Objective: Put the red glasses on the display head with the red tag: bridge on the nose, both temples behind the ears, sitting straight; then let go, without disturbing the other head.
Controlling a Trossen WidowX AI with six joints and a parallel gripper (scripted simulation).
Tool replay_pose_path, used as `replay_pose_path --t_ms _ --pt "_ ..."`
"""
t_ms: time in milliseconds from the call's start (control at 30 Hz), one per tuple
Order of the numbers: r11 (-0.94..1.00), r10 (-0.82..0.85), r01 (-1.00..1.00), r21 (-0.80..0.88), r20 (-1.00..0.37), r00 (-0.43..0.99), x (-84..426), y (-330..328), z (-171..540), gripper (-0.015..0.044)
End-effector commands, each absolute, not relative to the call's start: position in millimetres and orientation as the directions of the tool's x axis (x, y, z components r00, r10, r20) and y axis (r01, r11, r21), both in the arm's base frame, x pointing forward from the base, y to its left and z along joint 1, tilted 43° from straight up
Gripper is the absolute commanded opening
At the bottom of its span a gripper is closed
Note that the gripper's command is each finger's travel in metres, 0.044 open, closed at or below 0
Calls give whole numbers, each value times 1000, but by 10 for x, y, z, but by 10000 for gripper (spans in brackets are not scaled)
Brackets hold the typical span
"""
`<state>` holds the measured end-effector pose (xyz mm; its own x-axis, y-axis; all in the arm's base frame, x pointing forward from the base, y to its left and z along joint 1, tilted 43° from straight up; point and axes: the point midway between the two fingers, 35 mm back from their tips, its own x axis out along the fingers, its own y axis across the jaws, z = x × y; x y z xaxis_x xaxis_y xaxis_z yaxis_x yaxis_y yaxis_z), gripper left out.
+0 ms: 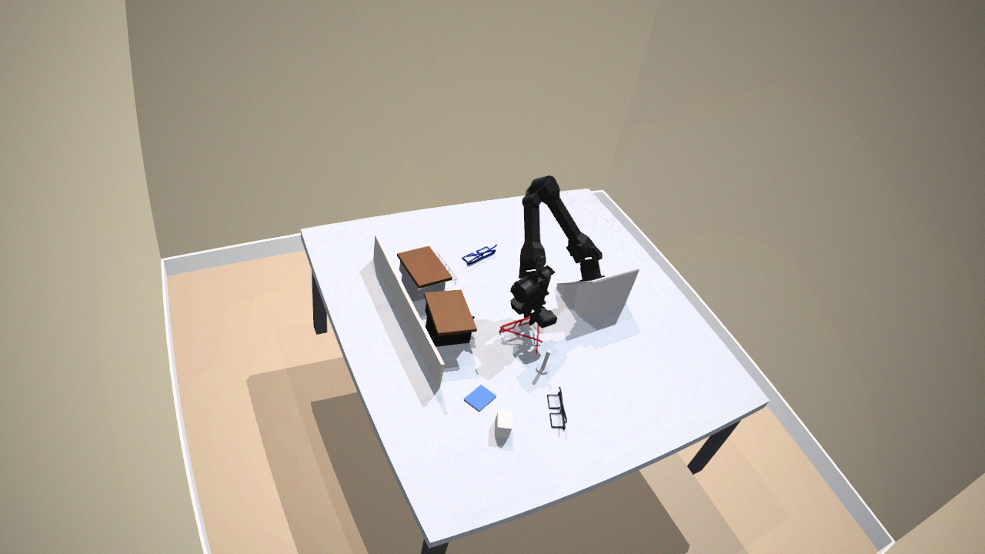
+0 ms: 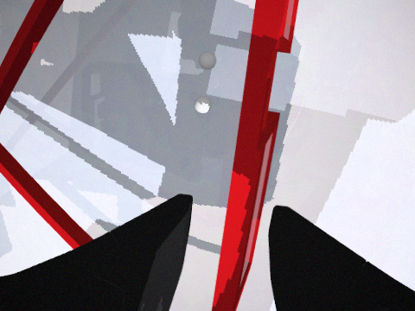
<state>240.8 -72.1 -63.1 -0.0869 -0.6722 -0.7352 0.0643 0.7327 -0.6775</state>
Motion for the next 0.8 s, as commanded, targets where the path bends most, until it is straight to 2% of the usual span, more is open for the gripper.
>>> replay_pose_path --t_ms 0,500,767 --pt "733 -672 66 -677 -735 -87 2409 -723 -629 100" --pt "733 -672 66 -677 -735 -87 2409 -723 -629 0" --pt "735 -670 66 -675 -737 -86 2437 -654 -568 0"
